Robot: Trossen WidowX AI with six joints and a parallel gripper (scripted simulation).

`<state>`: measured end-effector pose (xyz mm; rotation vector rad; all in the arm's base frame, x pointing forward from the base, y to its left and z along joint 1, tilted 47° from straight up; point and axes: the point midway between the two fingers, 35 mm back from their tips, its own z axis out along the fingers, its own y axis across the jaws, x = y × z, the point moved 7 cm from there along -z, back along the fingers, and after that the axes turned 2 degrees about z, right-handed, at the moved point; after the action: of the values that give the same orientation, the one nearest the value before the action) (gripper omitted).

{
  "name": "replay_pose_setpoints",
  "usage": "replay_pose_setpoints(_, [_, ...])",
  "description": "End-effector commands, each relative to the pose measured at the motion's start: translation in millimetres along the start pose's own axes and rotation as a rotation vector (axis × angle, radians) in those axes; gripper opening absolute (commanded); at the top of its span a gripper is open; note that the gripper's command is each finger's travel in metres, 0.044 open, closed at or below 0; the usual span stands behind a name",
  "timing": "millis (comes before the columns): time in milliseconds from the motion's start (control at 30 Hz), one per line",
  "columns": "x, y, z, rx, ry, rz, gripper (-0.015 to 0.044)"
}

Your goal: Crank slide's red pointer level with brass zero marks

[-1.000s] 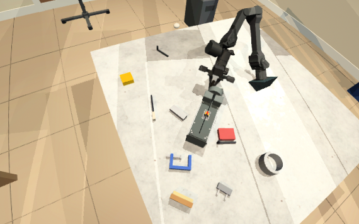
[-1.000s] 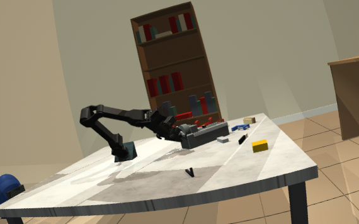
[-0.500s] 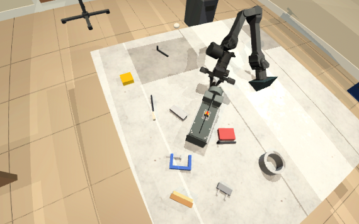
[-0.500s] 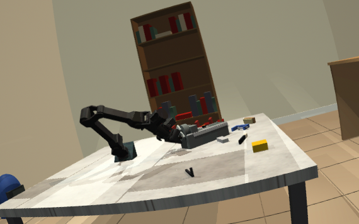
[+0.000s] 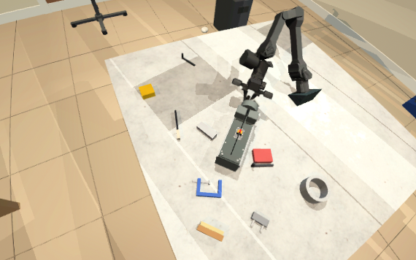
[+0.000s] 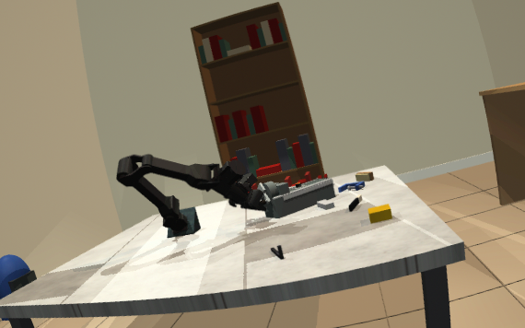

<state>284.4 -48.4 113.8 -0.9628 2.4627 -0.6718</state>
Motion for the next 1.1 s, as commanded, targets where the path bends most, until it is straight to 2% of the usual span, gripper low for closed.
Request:
replay_pose_setpoints(0, [3.5, 6.0, 4.4, -0.015, 0.013, -0.006, 0.0])
replay_pose_setpoints(1067, [4.6, 9.2, 5.7, -0.015, 0.013, -0.006, 0.0])
